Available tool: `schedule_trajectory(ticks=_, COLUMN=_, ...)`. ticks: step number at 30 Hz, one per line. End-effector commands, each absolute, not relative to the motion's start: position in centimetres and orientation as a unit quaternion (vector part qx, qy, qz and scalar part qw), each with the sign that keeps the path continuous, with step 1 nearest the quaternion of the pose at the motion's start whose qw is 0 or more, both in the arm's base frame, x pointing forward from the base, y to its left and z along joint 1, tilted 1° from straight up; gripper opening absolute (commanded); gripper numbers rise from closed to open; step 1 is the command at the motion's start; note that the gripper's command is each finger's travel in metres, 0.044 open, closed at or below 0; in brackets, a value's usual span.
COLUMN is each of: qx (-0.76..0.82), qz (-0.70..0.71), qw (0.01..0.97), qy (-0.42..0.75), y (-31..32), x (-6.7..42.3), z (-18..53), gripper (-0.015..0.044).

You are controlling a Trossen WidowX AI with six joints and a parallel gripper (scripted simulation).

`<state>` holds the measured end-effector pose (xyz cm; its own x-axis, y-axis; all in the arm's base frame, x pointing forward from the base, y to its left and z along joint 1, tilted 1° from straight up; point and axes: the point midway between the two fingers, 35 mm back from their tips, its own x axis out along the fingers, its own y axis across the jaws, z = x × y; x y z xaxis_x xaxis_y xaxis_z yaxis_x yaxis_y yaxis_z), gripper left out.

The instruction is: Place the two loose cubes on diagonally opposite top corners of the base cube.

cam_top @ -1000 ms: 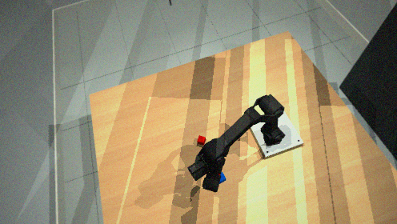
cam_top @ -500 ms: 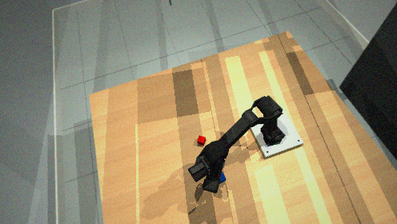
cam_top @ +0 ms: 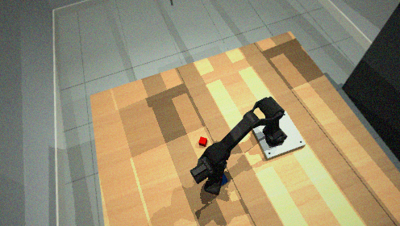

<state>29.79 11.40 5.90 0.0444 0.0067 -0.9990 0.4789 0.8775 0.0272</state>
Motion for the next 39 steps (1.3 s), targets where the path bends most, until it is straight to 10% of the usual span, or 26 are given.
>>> schedule_trajectory(ticks=1, qx=0.18, qz=-0.17, qw=0.699, qy=0.671, y=11.3, x=29.7, z=5.6, gripper=0.0105)
schedule_trajectory(ticks=39, qx=0.181, qz=-0.169, qw=0.699, qy=0.671, y=11.4, x=29.7, z=7.4, gripper=0.0205)
